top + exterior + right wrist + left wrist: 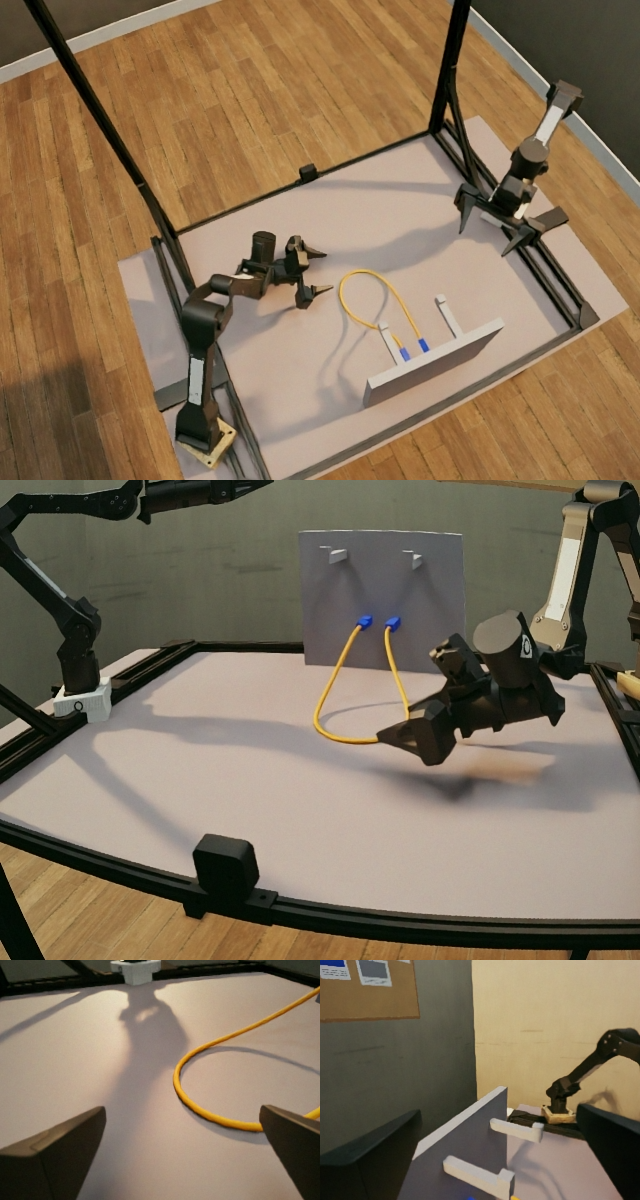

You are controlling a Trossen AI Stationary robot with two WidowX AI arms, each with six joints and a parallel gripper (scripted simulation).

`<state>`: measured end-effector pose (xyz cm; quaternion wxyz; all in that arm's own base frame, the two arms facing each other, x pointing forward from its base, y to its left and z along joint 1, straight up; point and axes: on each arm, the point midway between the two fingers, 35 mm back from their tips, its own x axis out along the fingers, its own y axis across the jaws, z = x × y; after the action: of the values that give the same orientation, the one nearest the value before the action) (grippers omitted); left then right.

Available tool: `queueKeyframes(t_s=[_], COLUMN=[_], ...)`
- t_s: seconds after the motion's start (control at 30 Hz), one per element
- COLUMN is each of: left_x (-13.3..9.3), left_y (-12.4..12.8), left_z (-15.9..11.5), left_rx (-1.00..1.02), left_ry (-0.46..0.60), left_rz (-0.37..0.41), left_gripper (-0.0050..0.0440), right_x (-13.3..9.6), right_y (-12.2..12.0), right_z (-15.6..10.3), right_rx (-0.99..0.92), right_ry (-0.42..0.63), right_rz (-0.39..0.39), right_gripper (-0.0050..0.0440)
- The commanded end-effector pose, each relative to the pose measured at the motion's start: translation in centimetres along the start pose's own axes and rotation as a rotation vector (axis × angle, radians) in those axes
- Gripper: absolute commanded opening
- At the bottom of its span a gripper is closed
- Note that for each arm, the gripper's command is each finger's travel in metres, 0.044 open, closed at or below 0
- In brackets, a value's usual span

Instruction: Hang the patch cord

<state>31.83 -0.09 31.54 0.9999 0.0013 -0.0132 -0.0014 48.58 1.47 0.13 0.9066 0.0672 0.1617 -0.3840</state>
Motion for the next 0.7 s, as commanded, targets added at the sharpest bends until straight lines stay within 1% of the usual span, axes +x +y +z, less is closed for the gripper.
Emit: queueKeyframes(t_s=[0.0,0.07,0.13,0.2,0.33,0.53,0.6,0.63,0.67], left_x=[0.7,1.3,1.3,2.1,4.3,7.6,8.3,8.4,8.4], left_y=[-0.5,-0.9,-0.9,-1.6,-3.7,-8.1,-9.3,-10.0,-10.0], left_z=[0.5,0.2,0.2,-0.2,-1.6,-4.8,-5.6,-6.5,-6.5], left_rx=[0.001,0.008,0.008,0.013,0.031,0.080,0.095,0.107,0.107], left_ry=[0.014,0.045,0.045,0.087,0.210,0.430,0.481,0.527,0.527], left_rz=[-0.015,-0.031,-0.031,-0.051,-0.110,-0.221,-0.249,-0.264,-0.264], left_gripper=[0.0440,0.0440,0.0440,0.0440,0.0440,0.0440,0.0440,0.0440,0.0440], right_x=[-0.1,-0.2,-0.2,-0.2,-0.2,-0.2,-0.2,-0.2,-0.2], right_y=[0.3,0.3,0.3,0.3,0.3,0.3,0.3,0.3,0.3], right_z=[1.2,1.2,1.2,1.2,1.2,1.2,1.2,1.2,1.2], right_rx=[0.022,0.026,0.026,0.026,0.026,0.026,0.026,0.026,0.026], right_ry=[-0.016,-0.016,-0.016,-0.016,-0.016,-0.016,-0.016,-0.016,-0.016], right_rz=[0.006,0.008,0.008,0.008,0.008,0.008,0.008,0.008,0.008], right_gripper=[0.0440,0.0440,0.0440,0.0440,0.0440,0.0440,0.0440,0.0440,0.0440])
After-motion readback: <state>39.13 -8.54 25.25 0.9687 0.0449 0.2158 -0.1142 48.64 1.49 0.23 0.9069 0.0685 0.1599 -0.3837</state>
